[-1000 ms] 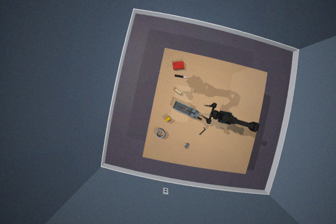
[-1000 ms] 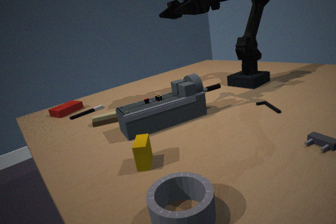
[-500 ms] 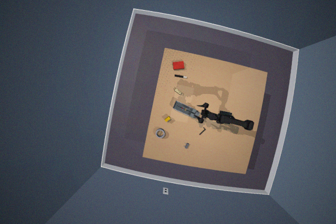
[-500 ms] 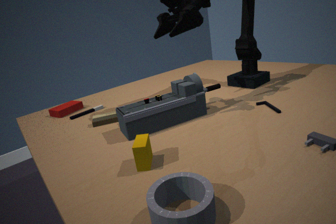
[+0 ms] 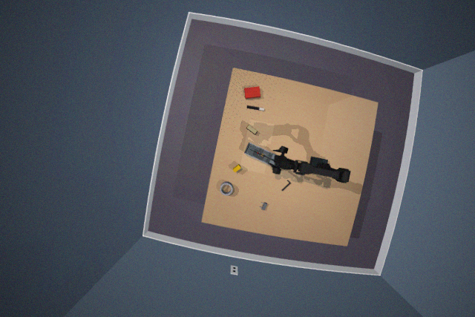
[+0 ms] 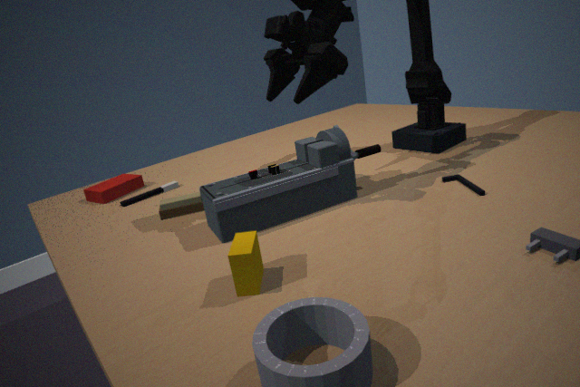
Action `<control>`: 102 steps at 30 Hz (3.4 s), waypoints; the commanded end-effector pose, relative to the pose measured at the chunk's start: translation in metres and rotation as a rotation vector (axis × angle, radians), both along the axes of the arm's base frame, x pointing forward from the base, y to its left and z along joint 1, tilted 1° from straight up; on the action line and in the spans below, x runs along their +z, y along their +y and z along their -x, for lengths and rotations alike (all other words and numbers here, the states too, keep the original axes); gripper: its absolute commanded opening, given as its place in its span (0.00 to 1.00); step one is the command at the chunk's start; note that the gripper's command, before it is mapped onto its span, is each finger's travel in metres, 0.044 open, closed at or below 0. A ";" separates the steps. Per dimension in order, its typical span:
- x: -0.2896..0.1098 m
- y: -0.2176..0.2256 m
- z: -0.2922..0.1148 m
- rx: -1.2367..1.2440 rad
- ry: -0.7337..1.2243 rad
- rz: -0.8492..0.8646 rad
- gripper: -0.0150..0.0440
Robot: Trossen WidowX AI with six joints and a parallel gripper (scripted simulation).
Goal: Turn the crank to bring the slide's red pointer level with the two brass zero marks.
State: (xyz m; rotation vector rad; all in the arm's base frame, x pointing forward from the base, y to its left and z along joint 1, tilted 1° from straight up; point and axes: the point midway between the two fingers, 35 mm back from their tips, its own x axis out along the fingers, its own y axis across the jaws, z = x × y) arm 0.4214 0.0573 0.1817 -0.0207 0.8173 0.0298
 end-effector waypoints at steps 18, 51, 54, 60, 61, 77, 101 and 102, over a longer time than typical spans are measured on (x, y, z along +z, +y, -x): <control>-0.047 0.000 0.000 -0.007 0.023 0.006 1.00; 0.003 0.049 0.100 -0.086 -0.020 -0.007 1.00; 0.001 0.053 0.118 -0.100 -0.037 -0.012 1.00; 0.000 0.053 0.122 -0.104 -0.041 -0.013 1.00; -0.002 0.054 0.122 -0.104 -0.041 -0.013 1.00; -0.073 0.055 0.119 -0.104 -0.041 -0.013 1.00; -0.113 0.055 0.119 -0.104 -0.041 -0.013 1.00; -0.115 0.055 0.119 -0.104 -0.041 -0.013 1.00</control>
